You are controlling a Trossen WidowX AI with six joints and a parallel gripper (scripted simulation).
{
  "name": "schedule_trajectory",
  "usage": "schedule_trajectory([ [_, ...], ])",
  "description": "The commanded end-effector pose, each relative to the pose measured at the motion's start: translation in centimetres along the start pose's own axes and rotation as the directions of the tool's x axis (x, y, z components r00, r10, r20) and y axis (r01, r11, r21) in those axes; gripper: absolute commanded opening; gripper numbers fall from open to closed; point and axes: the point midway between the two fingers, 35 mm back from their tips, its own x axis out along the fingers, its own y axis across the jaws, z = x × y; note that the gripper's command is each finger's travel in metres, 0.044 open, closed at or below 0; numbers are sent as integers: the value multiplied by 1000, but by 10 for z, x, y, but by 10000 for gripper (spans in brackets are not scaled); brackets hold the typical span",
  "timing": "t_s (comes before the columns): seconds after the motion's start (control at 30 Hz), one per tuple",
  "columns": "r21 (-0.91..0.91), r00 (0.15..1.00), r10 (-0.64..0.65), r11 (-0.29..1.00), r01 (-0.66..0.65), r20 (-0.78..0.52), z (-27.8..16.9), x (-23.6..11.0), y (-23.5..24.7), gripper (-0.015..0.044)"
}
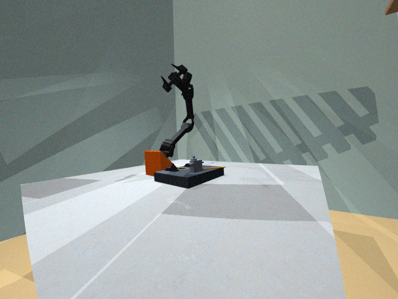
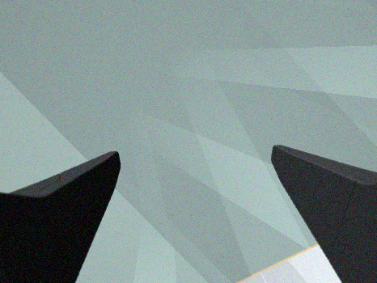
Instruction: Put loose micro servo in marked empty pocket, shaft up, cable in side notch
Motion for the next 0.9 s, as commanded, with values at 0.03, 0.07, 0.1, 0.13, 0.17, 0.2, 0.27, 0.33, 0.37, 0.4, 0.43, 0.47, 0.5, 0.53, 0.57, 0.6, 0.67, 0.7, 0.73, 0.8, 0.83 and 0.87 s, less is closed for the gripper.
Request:
schedule_trajectory([
  [0.03,-33,994,-25,999,22,-108,-30,16,-2,440],
  [0.07,-42,990,-33,999,28,-137,-39,19,-3,440],
  [0.1,-50,985,-43,998,35,-168,-48,23,-4,440],
  [0.13,-59,979,-53,997,42,-199,-57,27,-5,440],
  [0.17,-68,971,-63,997,48,-229,-66,30,-7,440],
  [0.2,-78,963,-72,996,54,-259,-76,33,-8,440],
  [0.27,-96,945,-97,993,71,-313,-95,39,-11,440],
  [0.33,-118,924,-120,990,82,-363,-113,43,-14,440],
  [0.37,-127,912,-131,988,88,-388,-121,45,-16,440],
  [0.4,-139,899,-142,986,92,-413,-130,47,-18,440],
  [0.43,-150,885,-155,984,98,-440,-139,48,-19,440],
  [0.47,-160,869,-167,982,104,-466,-149,49,-21,440],
  [0.5,-170,852,-180,979,109,-491,-158,50,-24,440],
  [0.53,-181,834,-194,977,115,-516,-167,51,-26,440],
  [0.57,-192,816,-207,974,120,-540,-177,51,-28,440],
  [0.6,-211,803,-217,971,117,-554,-185,51,-30,440],
  [0.67,-226,780,-240,966,129,-577,-197,51,-34,440],
  [0.7,-234,767,-250,963,134,-591,-204,51,-36,440],
  [0.73,-242,750,-261,960,138,-608,-211,50,-38,440],
  [0.8,-264,707,-288,953,148,-646,-228,48,-43,440],
  [0.83,-283,686,-304,948,147,-661,-236,47,-47,440],
  [0.87,-293,663,-317,944,152,-678,-245,46,-49,440],
])
